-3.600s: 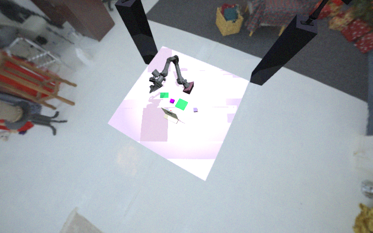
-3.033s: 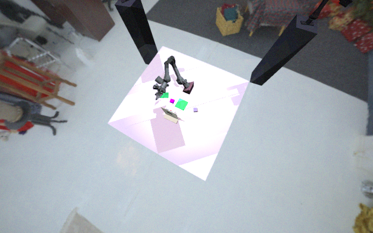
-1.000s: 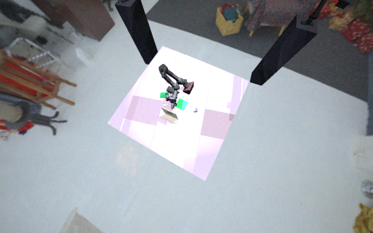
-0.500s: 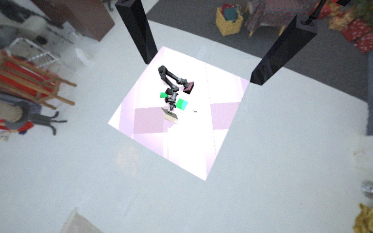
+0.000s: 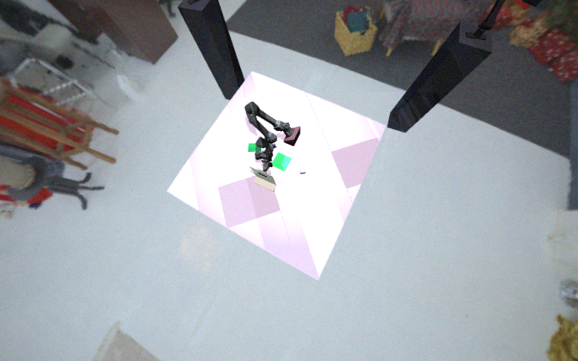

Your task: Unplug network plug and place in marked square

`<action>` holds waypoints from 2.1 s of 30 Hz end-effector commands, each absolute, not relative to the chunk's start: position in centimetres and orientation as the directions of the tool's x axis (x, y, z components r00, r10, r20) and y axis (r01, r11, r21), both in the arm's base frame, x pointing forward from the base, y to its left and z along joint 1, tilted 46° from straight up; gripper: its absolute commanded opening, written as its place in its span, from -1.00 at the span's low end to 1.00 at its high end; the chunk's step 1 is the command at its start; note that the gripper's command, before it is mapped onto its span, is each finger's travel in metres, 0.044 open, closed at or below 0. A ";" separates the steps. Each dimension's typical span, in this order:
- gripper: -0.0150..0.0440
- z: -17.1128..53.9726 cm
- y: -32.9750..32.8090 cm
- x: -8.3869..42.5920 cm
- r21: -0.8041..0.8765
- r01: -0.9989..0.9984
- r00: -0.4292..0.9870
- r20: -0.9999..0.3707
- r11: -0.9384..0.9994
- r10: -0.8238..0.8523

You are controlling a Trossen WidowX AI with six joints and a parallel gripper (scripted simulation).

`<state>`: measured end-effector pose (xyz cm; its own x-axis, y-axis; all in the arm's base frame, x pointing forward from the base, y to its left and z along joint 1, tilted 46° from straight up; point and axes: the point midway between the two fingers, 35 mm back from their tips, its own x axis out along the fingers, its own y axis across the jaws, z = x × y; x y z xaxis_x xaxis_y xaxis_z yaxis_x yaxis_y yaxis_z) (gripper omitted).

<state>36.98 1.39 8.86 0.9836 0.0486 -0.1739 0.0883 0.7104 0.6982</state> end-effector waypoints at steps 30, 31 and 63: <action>-0.49 8.9 1.5 36.1 0.696 0.085 0.984 -0.172 0.713 0.051; -0.49 8.9 1.5 36.1 0.696 0.085 0.984 -0.172 0.713 0.051; -0.49 8.9 1.7 34.2 0.696 0.086 0.984 -0.173 0.713 0.051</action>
